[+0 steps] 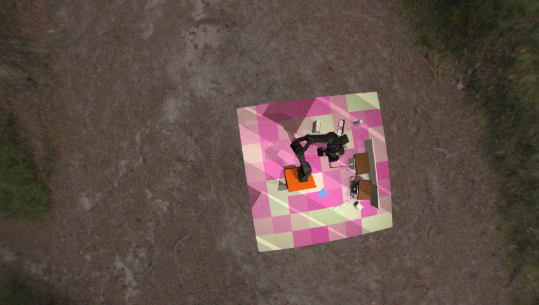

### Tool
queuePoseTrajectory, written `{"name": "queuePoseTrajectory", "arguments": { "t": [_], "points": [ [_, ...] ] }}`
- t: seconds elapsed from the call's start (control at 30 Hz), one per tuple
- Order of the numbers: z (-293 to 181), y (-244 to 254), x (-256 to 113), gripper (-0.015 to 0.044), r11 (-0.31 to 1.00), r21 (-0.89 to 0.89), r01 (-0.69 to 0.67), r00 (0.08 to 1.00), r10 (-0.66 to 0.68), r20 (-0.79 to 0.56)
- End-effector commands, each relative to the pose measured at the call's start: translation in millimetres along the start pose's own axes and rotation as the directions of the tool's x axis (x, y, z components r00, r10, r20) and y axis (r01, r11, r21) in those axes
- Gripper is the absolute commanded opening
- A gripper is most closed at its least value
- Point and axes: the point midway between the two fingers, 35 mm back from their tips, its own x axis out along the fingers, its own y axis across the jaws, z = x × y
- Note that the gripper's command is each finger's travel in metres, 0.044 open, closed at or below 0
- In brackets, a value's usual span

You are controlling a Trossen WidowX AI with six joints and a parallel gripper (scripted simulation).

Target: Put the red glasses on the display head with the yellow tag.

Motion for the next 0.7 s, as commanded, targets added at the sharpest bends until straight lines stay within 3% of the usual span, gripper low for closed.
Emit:
{"name": "queuePoseTrajectory", "arguments": {
  "t": [0.0,0.67],
  "points": [
    [8,9,10,0.0000,0.998,-0.022,0.054,0.998,-0.055,-0.038],
    [59,44,44,0.0000,0.985,-0.085,0.153,0.932,-0.173,-0.319]
  ]
}}
